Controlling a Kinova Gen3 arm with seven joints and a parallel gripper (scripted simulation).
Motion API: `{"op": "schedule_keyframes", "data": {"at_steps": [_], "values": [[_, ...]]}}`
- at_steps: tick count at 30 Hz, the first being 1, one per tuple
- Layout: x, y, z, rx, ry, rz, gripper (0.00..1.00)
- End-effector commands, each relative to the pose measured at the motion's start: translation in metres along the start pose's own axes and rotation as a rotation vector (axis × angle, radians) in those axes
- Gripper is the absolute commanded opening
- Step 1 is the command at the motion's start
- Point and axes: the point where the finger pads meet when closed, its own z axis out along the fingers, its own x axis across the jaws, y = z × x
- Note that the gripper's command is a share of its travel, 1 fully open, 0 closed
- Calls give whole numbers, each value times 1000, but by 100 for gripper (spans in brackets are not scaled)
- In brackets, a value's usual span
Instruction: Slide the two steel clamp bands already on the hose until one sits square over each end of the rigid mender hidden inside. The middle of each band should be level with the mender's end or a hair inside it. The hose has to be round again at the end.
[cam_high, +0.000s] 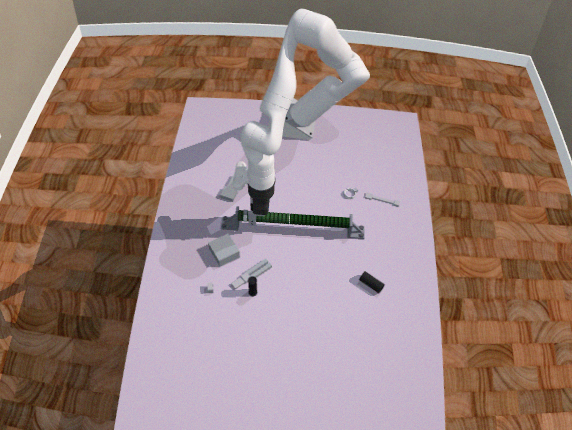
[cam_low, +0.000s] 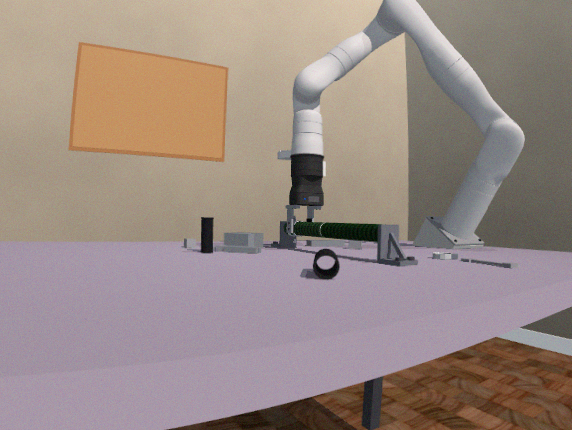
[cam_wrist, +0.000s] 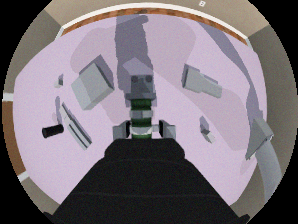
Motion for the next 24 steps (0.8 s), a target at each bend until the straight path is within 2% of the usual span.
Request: {"op": "schedule_keyframes", "data": {"at_steps": [1,12,24], "values": [[-1,2,-1,1,-2,-2,75],[-1,11,-1,1,-2,-2,75],[-1,32,-1,1,-2,-2,75]]}}
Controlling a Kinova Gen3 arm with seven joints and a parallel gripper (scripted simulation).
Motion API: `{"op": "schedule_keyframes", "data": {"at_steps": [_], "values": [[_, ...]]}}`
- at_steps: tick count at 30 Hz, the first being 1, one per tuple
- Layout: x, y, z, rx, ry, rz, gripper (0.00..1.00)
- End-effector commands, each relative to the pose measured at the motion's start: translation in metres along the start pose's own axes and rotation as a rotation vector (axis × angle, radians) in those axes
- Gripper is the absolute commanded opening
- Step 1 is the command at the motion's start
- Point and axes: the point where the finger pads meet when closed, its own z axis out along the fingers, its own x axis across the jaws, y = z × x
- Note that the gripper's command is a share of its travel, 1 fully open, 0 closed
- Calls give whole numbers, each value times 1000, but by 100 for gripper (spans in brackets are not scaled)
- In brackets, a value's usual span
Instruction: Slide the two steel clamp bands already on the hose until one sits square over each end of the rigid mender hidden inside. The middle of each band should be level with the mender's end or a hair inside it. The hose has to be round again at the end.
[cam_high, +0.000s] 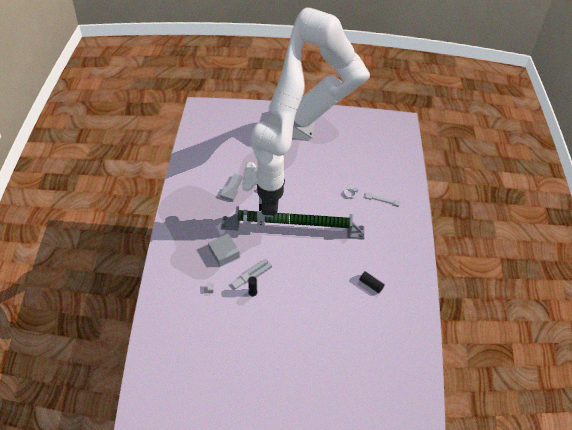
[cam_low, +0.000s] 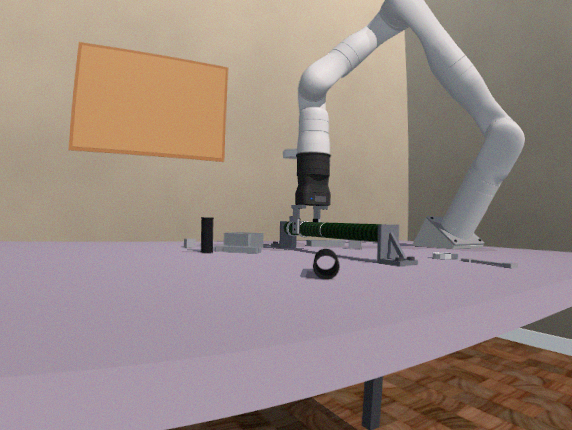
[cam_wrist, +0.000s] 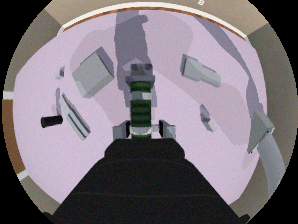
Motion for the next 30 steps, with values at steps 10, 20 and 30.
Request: {"op": "schedule_keyframes", "data": {"at_steps": [10,20,30], "values": [[-1,25,-1,3,-1,-7,75],[-1,48,-1,3,-1,-7,75],[-1,71,-1,3,-1,-7,75]]}}
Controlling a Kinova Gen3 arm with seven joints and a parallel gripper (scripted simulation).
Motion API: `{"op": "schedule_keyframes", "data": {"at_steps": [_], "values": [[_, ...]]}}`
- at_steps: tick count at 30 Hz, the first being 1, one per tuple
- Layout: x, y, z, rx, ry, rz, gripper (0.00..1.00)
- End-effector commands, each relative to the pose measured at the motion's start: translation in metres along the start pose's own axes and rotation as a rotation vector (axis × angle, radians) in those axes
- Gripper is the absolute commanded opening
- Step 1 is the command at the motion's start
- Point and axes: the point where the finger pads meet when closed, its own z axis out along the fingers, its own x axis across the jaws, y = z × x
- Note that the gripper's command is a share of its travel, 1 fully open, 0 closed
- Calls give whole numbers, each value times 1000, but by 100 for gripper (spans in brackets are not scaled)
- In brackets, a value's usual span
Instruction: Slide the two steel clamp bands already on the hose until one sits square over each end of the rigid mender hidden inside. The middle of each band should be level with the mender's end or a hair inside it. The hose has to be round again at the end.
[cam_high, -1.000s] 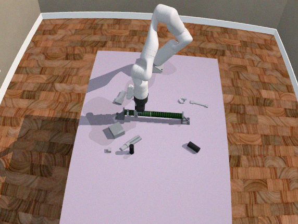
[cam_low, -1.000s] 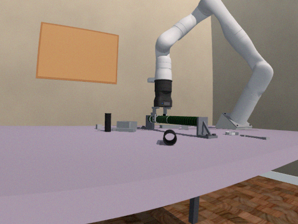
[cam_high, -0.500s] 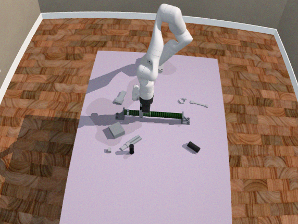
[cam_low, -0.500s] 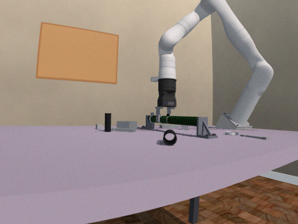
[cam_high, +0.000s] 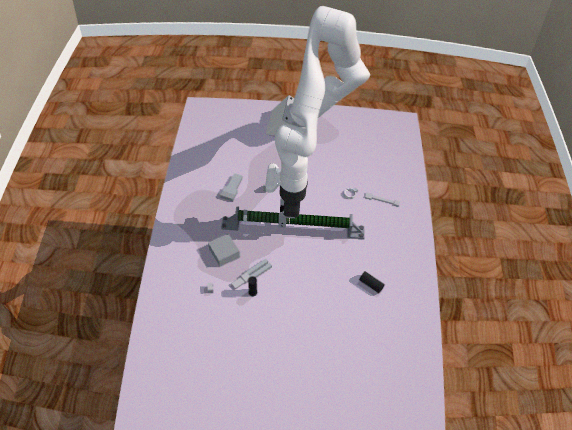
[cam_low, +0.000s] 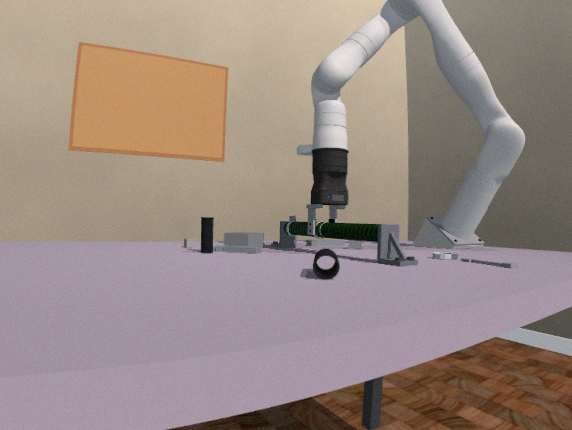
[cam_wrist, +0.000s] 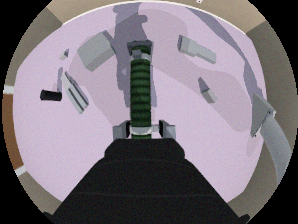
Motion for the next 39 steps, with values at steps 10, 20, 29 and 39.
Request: {"op": "schedule_keyframes", "data": {"at_steps": [10,20,29,39], "values": [[-1,25,-1,5,-1,-9,75],[-1,41,-1,5,-1,-9,75],[-1,49,-1,5,-1,-9,75],[-1,54,-1,5,-1,-9,75]]}}
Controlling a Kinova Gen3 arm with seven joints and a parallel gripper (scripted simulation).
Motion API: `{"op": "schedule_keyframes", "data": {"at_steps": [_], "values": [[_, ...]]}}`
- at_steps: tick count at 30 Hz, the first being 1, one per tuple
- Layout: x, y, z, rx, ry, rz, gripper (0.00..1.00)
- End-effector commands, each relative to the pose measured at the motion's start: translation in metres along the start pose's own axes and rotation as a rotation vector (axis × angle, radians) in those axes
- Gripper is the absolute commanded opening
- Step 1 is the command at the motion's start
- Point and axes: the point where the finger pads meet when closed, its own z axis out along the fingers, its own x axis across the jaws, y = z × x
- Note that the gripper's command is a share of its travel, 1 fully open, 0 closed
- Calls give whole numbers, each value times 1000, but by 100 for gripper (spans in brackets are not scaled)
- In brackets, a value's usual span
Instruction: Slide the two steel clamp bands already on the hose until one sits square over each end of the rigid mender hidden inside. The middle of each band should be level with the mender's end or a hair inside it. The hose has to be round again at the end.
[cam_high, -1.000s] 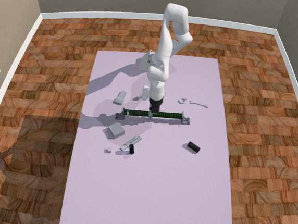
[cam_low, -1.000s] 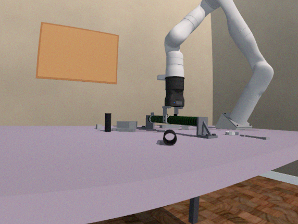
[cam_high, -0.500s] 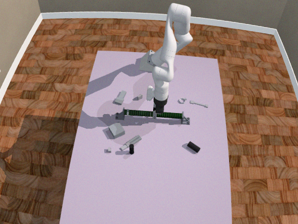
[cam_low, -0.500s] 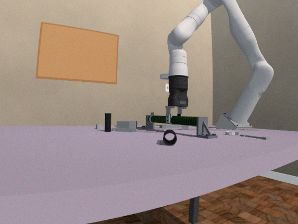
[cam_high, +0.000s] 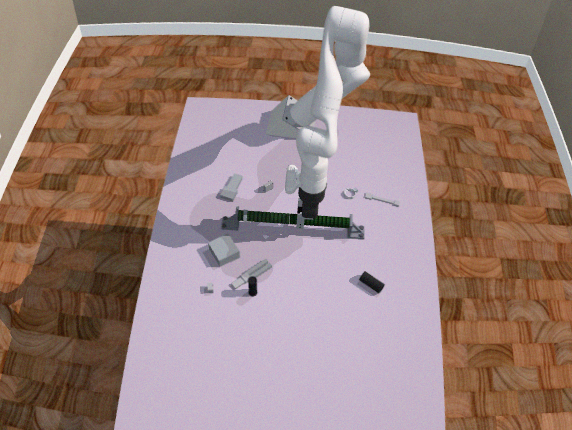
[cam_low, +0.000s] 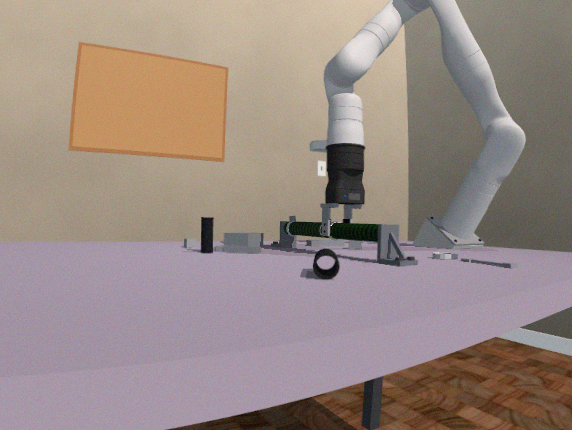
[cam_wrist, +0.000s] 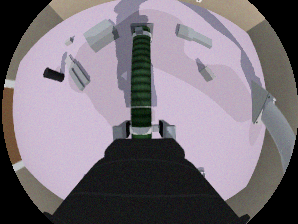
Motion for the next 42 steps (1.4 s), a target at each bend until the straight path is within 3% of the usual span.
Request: {"op": "schedule_keyframes", "data": {"at_steps": [1,14,15,42], "values": [[-1,1,-1,2,-2,-2,75],[-1,1,-1,2,-2,-2,75],[-1,1,-1,2,-2,-2,100],[-1,1,-1,2,-2,-2,100]]}}
